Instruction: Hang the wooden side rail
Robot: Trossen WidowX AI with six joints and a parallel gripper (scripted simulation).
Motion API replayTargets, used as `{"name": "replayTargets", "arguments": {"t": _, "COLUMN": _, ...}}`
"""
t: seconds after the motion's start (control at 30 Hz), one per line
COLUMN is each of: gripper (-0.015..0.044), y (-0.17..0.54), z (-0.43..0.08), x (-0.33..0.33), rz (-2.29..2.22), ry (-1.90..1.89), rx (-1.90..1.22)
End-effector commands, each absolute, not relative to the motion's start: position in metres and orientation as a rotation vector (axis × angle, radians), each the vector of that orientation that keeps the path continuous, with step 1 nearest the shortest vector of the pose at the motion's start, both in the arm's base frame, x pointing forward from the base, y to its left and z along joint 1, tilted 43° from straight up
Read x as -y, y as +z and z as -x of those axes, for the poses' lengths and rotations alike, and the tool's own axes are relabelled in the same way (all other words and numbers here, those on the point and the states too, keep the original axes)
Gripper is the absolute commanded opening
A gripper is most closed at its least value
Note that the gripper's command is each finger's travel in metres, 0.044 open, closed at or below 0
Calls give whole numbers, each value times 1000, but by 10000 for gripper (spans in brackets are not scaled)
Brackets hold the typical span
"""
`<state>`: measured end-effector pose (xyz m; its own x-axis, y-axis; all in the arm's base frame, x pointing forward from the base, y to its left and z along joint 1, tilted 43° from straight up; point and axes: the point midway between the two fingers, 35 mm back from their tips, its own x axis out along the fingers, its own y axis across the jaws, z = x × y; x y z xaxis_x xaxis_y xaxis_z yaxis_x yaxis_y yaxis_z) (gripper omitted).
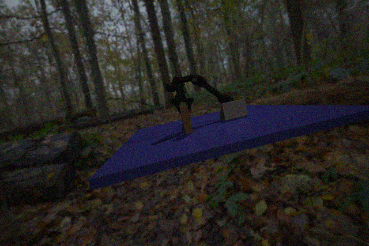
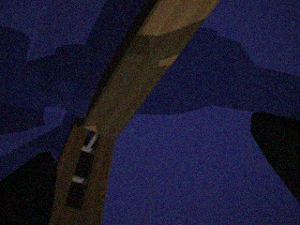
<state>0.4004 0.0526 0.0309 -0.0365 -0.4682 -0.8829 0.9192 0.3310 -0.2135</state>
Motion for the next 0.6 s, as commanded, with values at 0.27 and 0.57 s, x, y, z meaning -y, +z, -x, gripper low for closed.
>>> {"name": "replayTargets", "arguments": {"t": 0.27, "gripper": 440, "y": 49, "z": -405, "x": -45, "rz": -835, "ry": -1669, "rx": -487}}
{"name": "replayTargets", "arguments": {"t": 0.57, "gripper": 440, "y": 48, "z": -405, "x": -44, "rz": -835, "ry": -1669, "rx": -487}}
